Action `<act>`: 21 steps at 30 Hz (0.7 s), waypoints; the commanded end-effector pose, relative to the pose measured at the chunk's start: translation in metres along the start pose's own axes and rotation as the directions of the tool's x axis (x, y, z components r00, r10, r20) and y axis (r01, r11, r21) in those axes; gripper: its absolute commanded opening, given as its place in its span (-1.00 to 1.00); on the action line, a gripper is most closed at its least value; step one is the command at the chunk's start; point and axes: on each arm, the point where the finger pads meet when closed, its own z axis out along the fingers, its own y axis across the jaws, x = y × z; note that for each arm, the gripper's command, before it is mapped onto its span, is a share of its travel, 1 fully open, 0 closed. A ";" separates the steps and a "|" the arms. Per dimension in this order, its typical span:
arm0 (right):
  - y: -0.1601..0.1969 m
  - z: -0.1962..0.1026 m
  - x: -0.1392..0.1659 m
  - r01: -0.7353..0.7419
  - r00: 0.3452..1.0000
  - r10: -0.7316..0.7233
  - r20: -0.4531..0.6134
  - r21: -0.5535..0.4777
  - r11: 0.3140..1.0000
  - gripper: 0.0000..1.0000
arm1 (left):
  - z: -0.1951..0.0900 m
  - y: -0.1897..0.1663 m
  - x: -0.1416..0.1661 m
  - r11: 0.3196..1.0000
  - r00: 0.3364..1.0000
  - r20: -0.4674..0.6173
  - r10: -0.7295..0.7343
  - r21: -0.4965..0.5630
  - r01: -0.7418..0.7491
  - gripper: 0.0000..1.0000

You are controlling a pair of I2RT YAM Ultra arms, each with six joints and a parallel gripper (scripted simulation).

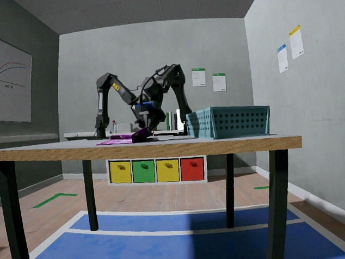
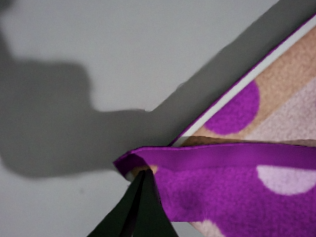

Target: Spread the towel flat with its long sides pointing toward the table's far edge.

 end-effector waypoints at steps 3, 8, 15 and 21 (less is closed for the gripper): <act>0.018 0.022 -0.040 0.023 0.995 -0.019 0.101 -0.042 0.999 -1.00 | 0.007 0.027 -0.002 0.999 0.996 0.085 -0.029 -0.039 0.032 -1.00; 0.021 0.031 -0.042 0.028 0.995 -0.024 0.101 -0.045 0.999 -1.00 | 0.015 0.033 0.007 0.998 0.996 0.077 -0.038 -0.045 0.041 -1.00; 0.024 0.038 -0.044 0.033 0.994 -0.028 0.101 -0.048 0.998 -1.00 | 0.022 0.038 0.013 0.998 0.996 0.072 -0.046 -0.050 0.049 -1.00; 0.028 0.043 -0.045 0.040 0.996 -0.036 0.076 -0.052 0.998 -1.00 | 0.008 0.047 0.008 0.996 0.994 0.097 -0.058 -0.058 0.064 -1.00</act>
